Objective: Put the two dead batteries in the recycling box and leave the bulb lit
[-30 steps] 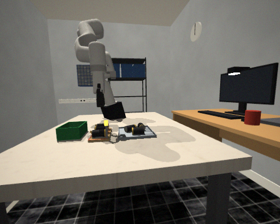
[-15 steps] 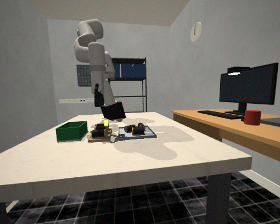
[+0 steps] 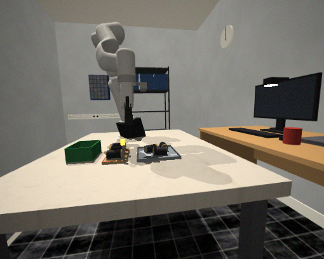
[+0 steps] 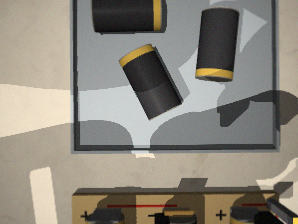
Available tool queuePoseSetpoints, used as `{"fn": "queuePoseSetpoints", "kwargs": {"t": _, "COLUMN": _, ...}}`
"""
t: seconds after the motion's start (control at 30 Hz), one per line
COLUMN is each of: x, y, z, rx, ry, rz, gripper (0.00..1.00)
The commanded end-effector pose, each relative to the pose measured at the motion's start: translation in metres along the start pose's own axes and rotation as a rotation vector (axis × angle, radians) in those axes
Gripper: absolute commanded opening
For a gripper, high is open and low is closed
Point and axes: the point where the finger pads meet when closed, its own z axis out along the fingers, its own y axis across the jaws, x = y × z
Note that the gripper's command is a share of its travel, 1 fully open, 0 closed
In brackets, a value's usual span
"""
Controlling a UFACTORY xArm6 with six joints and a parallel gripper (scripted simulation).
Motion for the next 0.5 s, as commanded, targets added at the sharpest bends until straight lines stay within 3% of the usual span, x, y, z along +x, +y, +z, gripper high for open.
{"fn": "queuePoseSetpoints", "kwargs": {"t": 0.0, "x": 0.053, "y": 0.016, "z": -0.001, "rx": -0.003, "ry": -0.003, "rz": 0.005, "gripper": 0.51}}
{"fn": "queuePoseSetpoints", "kwargs": {"t": 0.2, "x": 0.114, "y": 0.03, "z": 0.0, "rx": -0.003, "ry": -0.003, "rz": 0.005, "gripper": 0.51}}
{"fn": "queuePoseSetpoints", "kwargs": {"t": 0.47, "x": 0.127, "y": 0.033, "z": 0.0, "rx": -0.003, "ry": -0.003, "rz": 0.005, "gripper": 0.51}}
